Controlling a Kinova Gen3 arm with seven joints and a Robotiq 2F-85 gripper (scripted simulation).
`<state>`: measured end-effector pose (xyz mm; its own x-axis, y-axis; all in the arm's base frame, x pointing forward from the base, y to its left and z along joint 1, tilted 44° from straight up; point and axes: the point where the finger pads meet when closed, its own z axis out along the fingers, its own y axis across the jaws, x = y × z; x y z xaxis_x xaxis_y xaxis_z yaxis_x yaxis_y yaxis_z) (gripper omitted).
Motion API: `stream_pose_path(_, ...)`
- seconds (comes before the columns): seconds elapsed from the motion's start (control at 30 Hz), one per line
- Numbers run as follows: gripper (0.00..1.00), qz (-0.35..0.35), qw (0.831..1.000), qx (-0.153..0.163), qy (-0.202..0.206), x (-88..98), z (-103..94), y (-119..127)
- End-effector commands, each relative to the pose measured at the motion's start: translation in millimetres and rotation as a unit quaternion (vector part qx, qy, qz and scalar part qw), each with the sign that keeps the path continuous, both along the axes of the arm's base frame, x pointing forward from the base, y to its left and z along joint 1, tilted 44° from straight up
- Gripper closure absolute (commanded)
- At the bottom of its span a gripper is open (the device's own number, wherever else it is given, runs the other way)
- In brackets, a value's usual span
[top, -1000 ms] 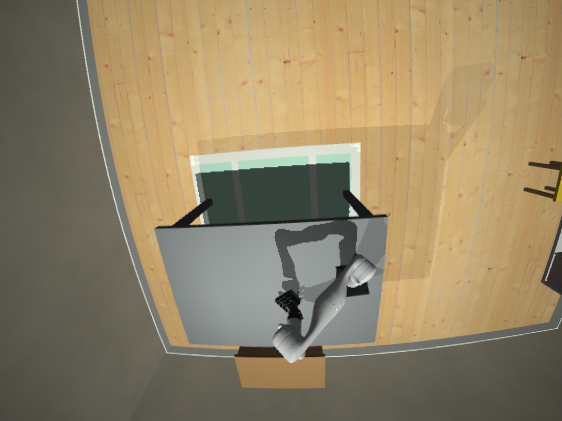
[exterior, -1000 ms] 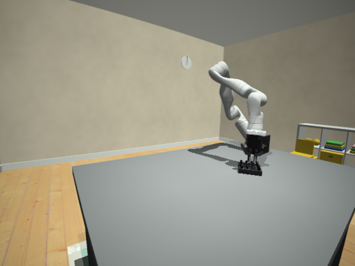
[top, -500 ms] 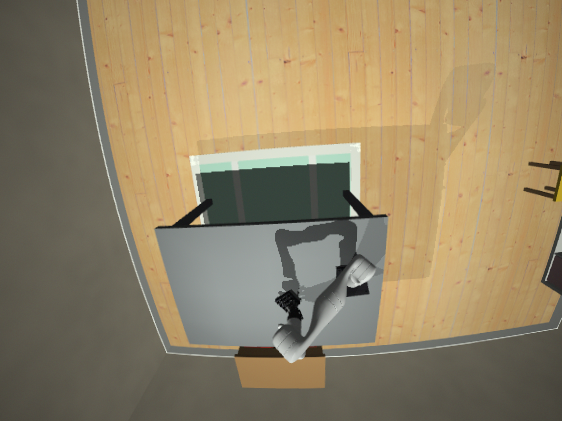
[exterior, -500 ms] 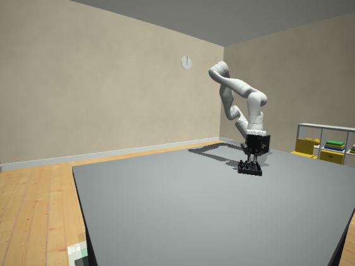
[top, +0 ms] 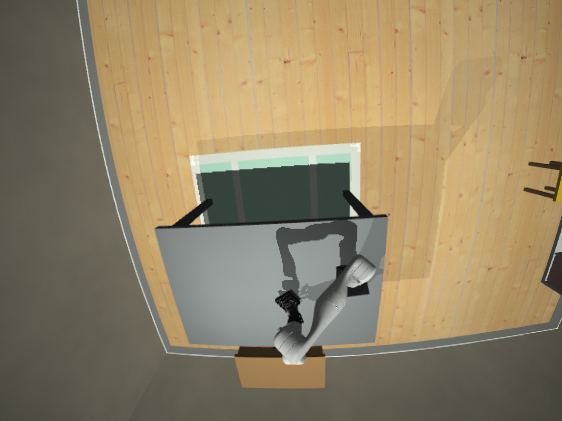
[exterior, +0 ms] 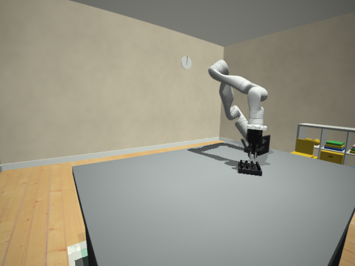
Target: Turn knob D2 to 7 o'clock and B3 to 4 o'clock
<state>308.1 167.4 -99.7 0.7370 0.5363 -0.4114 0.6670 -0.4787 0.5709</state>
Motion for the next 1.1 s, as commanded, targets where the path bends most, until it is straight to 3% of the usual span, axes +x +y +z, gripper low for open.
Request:
stream_pose_path(0.0, 0.81, 0.001, 1.0, 0.003, -0.002, 1.0, 4.9, 6.4)
stream_pose_path(1.07, 0.81, -0.017, 1.0, 0.005, -0.02, -0.1, 9.3, 10.3)
